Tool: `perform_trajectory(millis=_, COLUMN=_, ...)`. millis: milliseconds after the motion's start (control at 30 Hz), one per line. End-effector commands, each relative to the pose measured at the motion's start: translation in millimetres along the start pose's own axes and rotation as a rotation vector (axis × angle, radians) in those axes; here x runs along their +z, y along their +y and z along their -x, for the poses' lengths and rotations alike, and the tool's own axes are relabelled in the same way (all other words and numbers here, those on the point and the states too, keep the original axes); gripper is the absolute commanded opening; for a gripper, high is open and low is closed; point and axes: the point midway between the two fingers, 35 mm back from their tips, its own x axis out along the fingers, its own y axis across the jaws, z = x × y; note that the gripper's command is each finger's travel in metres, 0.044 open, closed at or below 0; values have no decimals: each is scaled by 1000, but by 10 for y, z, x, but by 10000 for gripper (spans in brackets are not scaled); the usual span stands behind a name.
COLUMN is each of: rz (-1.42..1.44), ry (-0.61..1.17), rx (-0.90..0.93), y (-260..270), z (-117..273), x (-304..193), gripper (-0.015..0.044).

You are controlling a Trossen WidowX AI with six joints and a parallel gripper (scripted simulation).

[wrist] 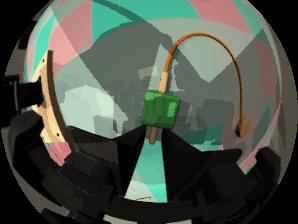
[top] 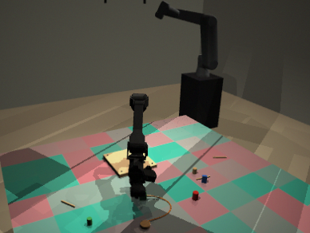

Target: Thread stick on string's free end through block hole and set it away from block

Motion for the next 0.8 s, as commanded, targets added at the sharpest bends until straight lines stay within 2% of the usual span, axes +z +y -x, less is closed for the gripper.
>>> perform_trajectory(millis=0, rz=0, ry=0, rx=0, y=-2, z=2, x=0, gripper=18)
perform_trajectory(millis=33, rz=0, ry=0, rx=0, y=-2, z=2, x=0, gripper=0)
perform_trajectory(millis=767, rz=-24, ry=-105, rx=0, y=6, z=-29, x=-64, gripper=0)
